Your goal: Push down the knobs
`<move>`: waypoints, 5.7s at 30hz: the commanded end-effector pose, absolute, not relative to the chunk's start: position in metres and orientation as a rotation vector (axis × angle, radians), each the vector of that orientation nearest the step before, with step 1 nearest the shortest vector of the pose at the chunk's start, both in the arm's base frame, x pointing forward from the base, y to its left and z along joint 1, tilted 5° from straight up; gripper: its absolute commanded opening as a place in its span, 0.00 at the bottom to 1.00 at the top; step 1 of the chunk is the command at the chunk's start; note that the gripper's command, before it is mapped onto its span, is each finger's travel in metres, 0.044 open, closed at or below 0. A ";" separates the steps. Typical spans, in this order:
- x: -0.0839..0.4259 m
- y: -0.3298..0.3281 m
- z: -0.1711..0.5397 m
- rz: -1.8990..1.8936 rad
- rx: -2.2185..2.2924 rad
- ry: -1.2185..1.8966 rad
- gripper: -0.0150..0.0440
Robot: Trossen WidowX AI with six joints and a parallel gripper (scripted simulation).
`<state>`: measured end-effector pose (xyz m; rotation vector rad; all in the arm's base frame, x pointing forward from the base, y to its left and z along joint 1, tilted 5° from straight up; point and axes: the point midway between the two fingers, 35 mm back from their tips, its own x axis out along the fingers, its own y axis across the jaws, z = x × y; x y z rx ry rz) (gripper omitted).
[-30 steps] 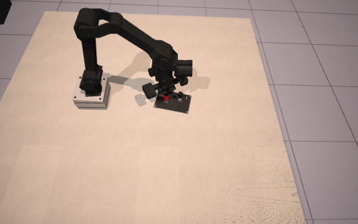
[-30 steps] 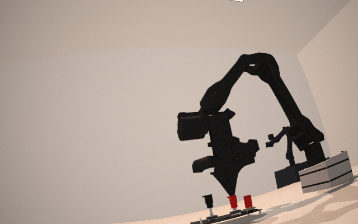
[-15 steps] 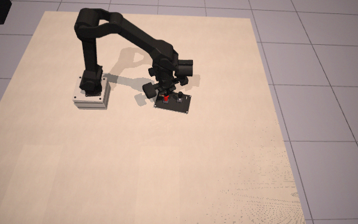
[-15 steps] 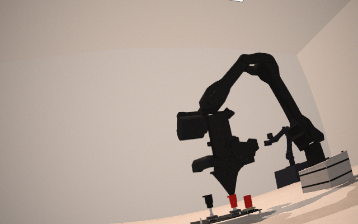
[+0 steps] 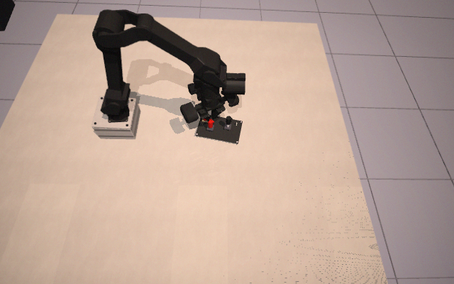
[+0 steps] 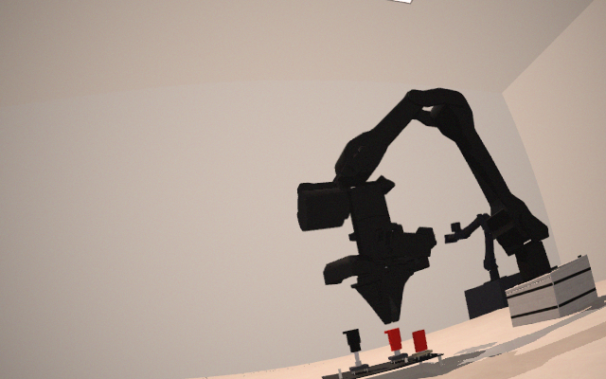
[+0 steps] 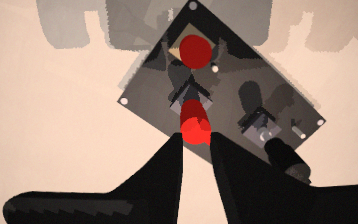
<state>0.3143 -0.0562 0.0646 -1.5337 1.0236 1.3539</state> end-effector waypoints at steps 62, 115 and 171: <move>0.374 -0.057 0.120 -0.038 -0.038 1.473 0.25; 0.379 -0.059 0.077 -0.077 0.003 1.473 0.25; 0.380 -0.059 0.065 -0.077 0.003 1.473 0.25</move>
